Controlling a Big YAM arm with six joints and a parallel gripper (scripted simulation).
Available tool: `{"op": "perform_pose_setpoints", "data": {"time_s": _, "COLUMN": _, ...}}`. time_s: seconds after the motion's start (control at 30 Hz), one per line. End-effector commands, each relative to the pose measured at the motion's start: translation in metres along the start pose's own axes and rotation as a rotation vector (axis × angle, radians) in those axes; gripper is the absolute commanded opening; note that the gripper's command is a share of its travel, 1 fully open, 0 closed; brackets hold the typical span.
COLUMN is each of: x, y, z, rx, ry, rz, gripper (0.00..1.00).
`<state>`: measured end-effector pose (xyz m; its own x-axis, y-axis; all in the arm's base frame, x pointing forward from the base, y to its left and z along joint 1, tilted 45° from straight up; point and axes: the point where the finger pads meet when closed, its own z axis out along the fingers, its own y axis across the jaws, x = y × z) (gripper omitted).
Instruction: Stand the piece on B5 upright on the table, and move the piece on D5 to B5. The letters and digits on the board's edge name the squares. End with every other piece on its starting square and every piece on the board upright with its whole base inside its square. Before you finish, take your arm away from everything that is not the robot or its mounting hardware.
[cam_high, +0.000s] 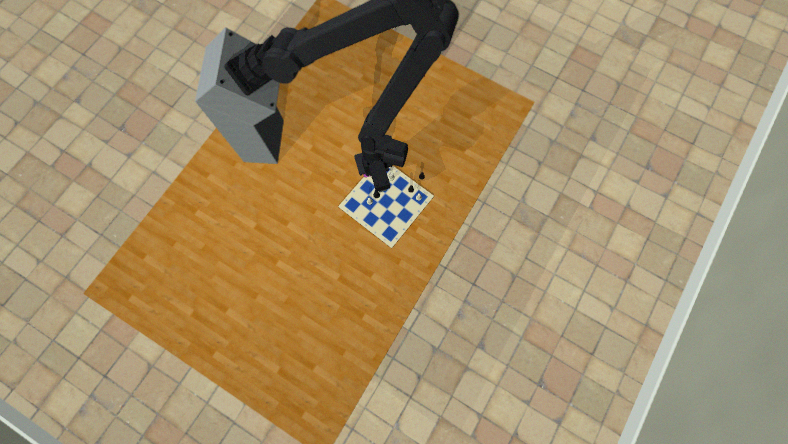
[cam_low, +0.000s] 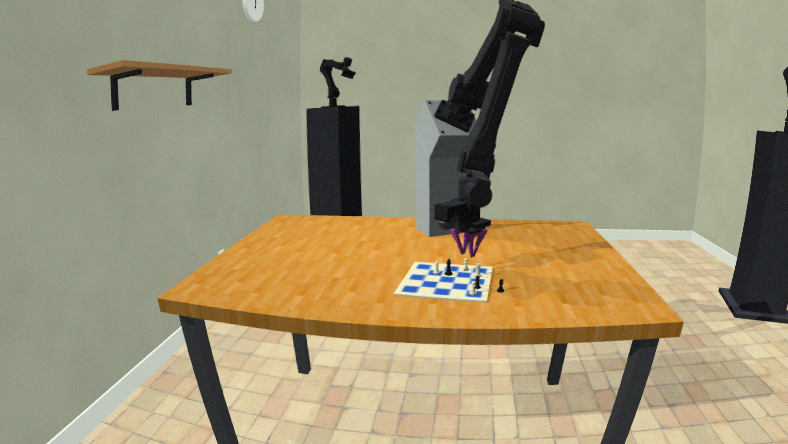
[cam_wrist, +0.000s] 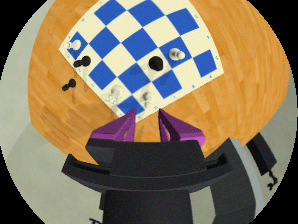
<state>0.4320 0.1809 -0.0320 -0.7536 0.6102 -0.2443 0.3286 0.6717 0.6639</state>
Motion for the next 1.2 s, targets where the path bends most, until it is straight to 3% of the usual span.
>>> {"op": "perform_pose_setpoints", "data": {"time_s": 0.0, "x": 0.0049, "y": -0.0117, "z": -0.0037, "rx": 0.013, "ry": 0.001, "rz": 0.019, "gripper": 0.33}}
{"op": "perform_pose_setpoints", "data": {"time_s": 1.17, "x": 0.0061, "y": -0.0179, "z": -0.0025, "rx": 0.021, "ry": 0.003, "rz": 0.022, "gripper": 0.33}}
